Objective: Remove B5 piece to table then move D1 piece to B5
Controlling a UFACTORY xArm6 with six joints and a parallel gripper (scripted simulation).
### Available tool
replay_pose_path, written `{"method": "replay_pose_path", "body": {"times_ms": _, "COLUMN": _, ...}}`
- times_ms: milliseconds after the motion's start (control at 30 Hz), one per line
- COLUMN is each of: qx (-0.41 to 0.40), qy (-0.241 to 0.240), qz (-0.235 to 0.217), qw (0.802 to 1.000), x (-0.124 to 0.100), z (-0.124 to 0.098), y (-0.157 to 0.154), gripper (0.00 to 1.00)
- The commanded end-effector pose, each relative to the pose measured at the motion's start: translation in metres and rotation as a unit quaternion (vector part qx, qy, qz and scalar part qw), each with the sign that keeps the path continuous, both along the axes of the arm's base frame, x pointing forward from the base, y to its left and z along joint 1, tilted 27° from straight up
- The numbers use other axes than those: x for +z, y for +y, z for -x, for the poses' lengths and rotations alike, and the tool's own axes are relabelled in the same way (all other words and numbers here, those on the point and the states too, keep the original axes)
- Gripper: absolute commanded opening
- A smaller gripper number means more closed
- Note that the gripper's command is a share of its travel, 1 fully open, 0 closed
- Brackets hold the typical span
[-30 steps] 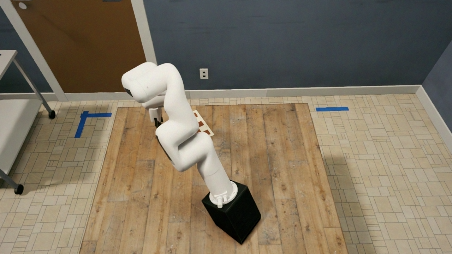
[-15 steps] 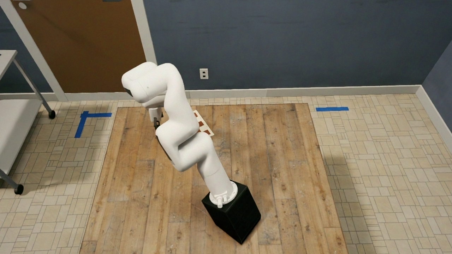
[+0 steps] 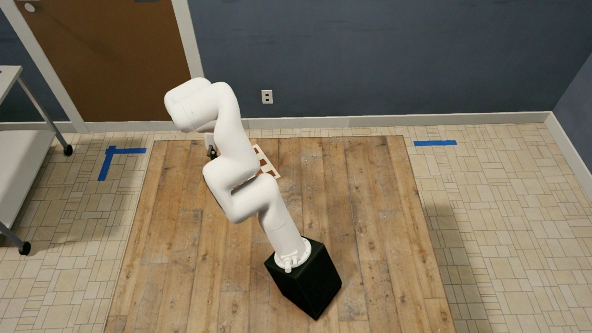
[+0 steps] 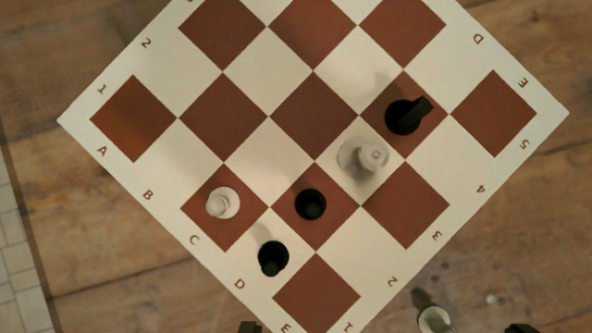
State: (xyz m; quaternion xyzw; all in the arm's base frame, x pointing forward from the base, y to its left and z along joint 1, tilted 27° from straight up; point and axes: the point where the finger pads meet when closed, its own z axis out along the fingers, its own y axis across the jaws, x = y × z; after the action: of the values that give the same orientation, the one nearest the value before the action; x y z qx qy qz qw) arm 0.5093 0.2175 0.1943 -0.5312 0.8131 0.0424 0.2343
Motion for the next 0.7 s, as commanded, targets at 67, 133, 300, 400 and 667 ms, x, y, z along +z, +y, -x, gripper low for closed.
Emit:
{"method": "replay_pose_path", "body": {"times_ms": 67, "qx": -0.106, "qy": 0.041, "qz": -0.039, "qw": 0.993, "x": 0.0004, "z": -0.0328, "y": -0.0331, "gripper": 0.35}}
{"method": "replay_pose_path", "body": {"times_ms": 133, "qx": -0.106, "qy": 0.041, "qz": -0.039, "qw": 0.993, "x": 0.0004, "z": -0.0328, "y": -0.0331, "gripper": 0.35}}
{"method": "replay_pose_path", "body": {"times_ms": 300, "qx": -0.106, "qy": 0.041, "qz": -0.039, "qw": 0.993, "x": 0.0004, "z": -0.0328, "y": -0.0331, "gripper": 0.35}}
{"method": "replay_pose_path", "body": {"times_ms": 400, "qx": -0.106, "qy": 0.041, "qz": -0.039, "qw": 0.993, "x": 0.0004, "z": -0.0328, "y": -0.0331, "gripper": 0.35}}
{"method": "replay_pose_path", "body": {"times_ms": 667, "qx": -0.106, "qy": 0.041, "qz": -0.039, "qw": 0.993, "x": 0.0004, "z": -0.0328, "y": -0.0331, "gripper": 0.35}}
